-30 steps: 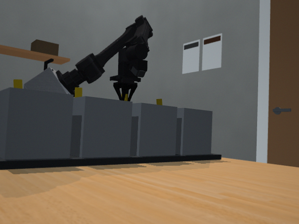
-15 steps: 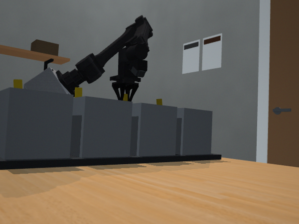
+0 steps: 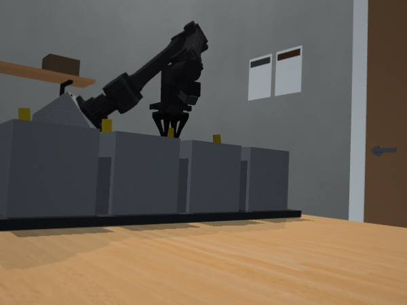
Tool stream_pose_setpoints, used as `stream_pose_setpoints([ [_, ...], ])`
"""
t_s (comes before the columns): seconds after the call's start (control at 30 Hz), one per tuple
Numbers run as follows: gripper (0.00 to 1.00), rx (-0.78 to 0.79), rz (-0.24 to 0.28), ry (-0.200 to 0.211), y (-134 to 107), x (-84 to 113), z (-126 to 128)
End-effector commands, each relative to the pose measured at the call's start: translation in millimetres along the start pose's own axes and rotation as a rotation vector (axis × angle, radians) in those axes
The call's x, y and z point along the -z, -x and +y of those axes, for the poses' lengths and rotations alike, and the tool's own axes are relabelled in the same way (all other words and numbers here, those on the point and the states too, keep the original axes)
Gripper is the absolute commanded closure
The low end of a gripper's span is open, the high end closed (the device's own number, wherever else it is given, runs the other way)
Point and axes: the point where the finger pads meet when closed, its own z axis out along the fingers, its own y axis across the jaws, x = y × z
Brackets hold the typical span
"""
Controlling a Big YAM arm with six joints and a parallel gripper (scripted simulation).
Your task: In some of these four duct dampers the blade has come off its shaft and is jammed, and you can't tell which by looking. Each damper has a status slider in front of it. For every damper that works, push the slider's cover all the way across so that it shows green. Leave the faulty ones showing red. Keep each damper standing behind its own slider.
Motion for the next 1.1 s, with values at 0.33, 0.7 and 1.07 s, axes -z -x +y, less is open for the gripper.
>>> stream_pose_setpoints([
  [0.33,0.64,0.030,-0.031,-0.009,13.3,42.4,5.7],
  [0.7,0.64,0.022,-0.024,-0.010,12.4,68.8,3.2],
  [1.07,0.64,0.026,-0.009,-0.003,8.0,72.9,5.4],
])
